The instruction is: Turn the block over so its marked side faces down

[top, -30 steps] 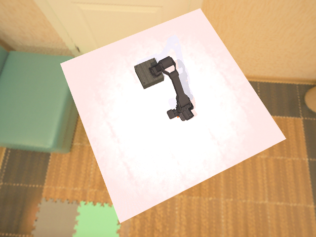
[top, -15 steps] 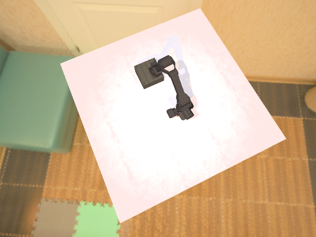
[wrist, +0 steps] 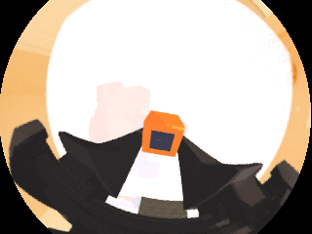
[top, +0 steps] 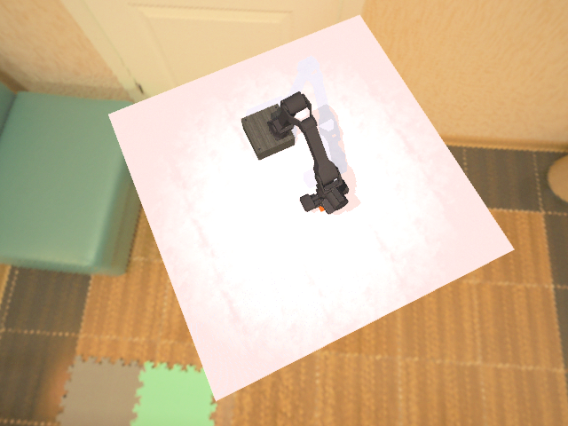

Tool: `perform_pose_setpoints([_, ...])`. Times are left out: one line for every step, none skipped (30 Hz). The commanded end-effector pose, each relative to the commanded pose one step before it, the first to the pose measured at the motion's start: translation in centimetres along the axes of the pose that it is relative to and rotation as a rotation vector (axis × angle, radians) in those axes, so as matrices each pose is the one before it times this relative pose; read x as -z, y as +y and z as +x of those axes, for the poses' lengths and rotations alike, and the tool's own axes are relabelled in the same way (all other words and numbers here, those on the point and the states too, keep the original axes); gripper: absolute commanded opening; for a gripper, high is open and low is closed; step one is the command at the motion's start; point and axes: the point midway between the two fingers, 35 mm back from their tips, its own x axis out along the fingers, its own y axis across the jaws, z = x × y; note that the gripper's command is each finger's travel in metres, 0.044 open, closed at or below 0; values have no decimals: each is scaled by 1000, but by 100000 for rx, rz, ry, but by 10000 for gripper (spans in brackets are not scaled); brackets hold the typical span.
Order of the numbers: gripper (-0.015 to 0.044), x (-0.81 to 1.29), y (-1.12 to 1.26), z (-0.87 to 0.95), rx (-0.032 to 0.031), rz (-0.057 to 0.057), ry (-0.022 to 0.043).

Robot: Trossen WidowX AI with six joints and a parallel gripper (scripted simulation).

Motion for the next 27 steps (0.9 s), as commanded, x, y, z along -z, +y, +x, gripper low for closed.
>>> perform_pose_setpoints([0, 28, 7, 154, 388, -121, -6598])
perform_pose_setpoints([0, 6, 3, 44, 10, -13, -1576])
perform_pose_setpoints([0, 9, 2, 39, 9, -10, -1576])
perform_pose_setpoints([0, 12, 2, 34, 7, -7, -1575])
perform_pose_setpoints([0, 15, 2, 29, 6, -3, -1575])
perform_pose_setpoints([0, 18, 1, 24, 5, 0, -1575])
perform_pose_setpoints([0, 20, 1, 19, 3, 3, -1574])
perform_pose_setpoints([0, 22, 0, 14, 2, 6, -1574])
perform_pose_setpoints([0, 25, 0, 9, 0, 9, -1572])
perform_pose_setpoints([0, 27, 0, 3, -1, 13, -1573])
perform_pose_setpoints([0, 29, -1, -2, -2, 16, -1573])
perform_pose_setpoints([0, 31, -1, -7, -4, 19, -1573])
perform_pose_setpoints([0, 33, -2, -13, -5, 23, -1572])
perform_pose_setpoints([0, 35, -2, -18, -6, 26, -1572])
perform_pose_setpoints([0, 37, -3, -24, -8, 29, -1571])
perform_pose_setpoints([0, 38, -4, -30, -9, 33, -1571])
perform_pose_setpoints([0, 40, -4, -35, -10, 36, -1571])
perform_pose_setpoints([0, 41, -5, -41, -12, 40, -1570])
perform_pose_setpoints([0, 42, -5, -47, -13, 43, -1568])
perform_pose_setpoints([0, 43, -6, -53, -14, 47, -1570])
perform_pose_setpoints([0, 44, -6, -59, -15, 50, -1568])
perform_pose_setpoints([0, 37, -6, -52, -13, 43, -1274])
perform_pose_setpoints([0, 22, -4, -33, -8, 27, -764])
perform_pose_setpoints([0, 7, -1, -11, -3, 9, -255])
perform_pose_setpoints([0, 0, 0, 0, 0, 0, 0])
perform_pose_setpoints([0, 0, 0, 0, 0, 0, 0])
perform_pose_setpoints([0, -2, 4, 50, -1, -9, -226])
